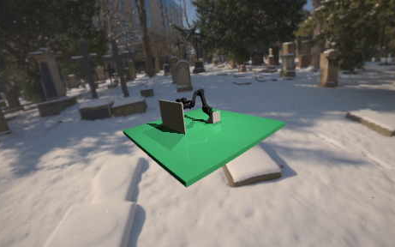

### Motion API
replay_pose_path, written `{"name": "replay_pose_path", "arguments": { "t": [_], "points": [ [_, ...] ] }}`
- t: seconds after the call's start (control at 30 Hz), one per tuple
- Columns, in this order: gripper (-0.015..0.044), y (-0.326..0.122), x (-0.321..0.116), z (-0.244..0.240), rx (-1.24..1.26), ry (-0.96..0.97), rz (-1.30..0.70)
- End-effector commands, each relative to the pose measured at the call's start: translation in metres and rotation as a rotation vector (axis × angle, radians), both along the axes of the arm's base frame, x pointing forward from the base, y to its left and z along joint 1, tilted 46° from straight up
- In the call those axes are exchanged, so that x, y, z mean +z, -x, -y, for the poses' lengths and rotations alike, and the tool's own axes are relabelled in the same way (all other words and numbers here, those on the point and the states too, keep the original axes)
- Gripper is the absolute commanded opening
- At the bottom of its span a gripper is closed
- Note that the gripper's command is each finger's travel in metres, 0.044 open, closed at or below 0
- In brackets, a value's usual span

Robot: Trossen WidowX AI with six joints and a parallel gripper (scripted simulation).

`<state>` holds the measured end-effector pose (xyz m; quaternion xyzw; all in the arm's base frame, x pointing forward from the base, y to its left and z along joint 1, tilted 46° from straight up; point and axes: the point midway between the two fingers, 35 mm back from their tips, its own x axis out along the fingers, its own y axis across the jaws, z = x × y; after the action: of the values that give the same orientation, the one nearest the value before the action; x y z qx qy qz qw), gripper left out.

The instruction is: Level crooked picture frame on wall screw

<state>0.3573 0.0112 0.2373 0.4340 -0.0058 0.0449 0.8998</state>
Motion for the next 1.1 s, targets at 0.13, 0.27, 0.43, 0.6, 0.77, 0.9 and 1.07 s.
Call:
{"name": "replay_pose_path", "arguments": {
  "t": [0.13, 0.27, 0.43, 0.6, 0.77, 0.9, 1.07],
  "points": [
    [0.0000, -0.0001, 0.0007, -0.0003, -0.004, -0.001, 0.000],
    [0.0000, 0.0000, 0.0016, -0.0011, -0.004, -0.001, 0.000],
    [0.0000, 0.0002, 0.0028, -0.0022, -0.004, -0.001, 0.000],
    [0.0000, 0.0004, 0.0040, -0.0033, -0.004, -0.001, 0.000],
    [0.0000, 0.0005, 0.0053, -0.0043, -0.004, -0.001, 0.000],
    [0.0000, 0.0006, 0.0063, -0.0051, -0.004, -0.001, 0.000],
    [0.0000, 0.0007, 0.0076, -0.0061, -0.004, -0.001, -0.001]
  ]
}}
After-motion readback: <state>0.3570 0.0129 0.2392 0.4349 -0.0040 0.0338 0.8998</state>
